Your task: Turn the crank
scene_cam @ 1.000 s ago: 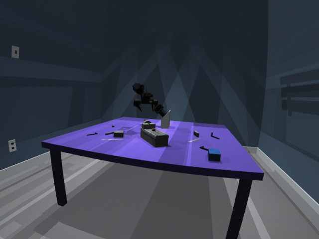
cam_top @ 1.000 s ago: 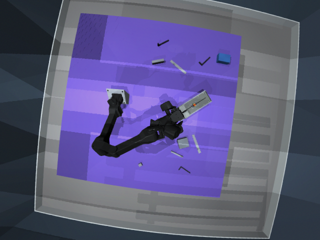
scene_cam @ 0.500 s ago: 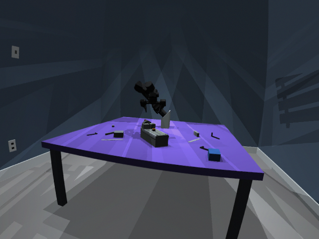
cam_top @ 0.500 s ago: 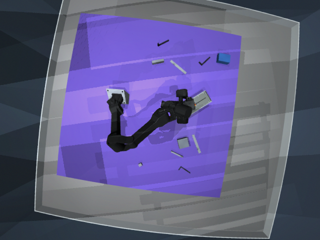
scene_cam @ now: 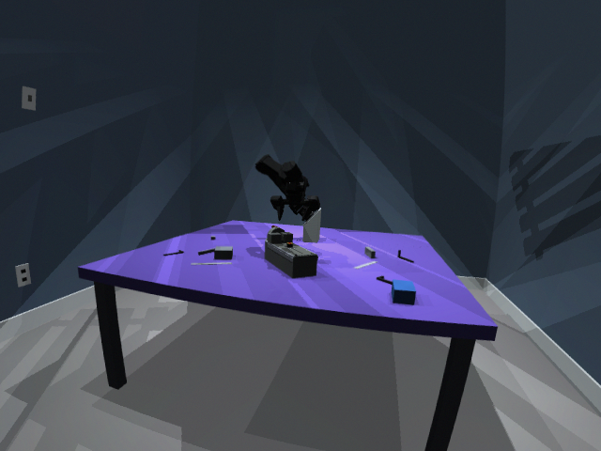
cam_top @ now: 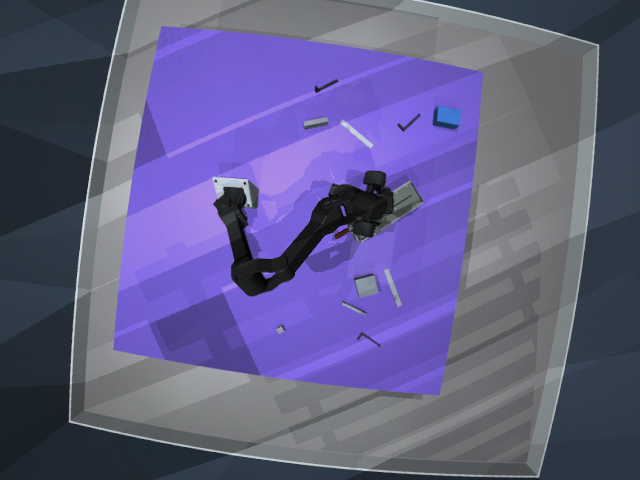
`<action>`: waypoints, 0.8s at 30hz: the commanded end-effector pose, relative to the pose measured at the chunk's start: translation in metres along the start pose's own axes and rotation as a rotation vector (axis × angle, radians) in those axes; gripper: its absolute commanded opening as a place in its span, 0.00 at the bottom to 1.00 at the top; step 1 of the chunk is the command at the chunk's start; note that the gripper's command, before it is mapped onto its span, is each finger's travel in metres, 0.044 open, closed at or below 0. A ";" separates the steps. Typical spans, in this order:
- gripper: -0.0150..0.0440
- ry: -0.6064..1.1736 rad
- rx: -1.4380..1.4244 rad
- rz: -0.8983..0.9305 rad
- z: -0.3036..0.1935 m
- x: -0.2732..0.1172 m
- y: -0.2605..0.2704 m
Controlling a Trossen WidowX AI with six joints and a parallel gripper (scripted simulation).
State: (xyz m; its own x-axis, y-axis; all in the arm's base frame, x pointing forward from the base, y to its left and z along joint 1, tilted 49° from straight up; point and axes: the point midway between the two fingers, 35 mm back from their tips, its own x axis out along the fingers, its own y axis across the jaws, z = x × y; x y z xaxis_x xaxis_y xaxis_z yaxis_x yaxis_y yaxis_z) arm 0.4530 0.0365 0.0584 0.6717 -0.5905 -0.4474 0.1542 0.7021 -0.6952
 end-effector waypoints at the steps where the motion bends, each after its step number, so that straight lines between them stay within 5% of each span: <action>1: 1.00 0.008 -0.010 0.001 -0.015 0.012 0.001; 22: 1.00 0.008 -0.010 0.001 -0.015 0.012 0.001; 24: 0.91 0.008 -0.010 0.001 -0.015 0.012 0.001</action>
State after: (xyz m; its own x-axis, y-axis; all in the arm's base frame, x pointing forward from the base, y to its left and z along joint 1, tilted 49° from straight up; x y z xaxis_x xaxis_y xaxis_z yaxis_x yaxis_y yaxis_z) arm 0.4504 0.0238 0.0450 0.6644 -0.5971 -0.4495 0.1533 0.6976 -0.6999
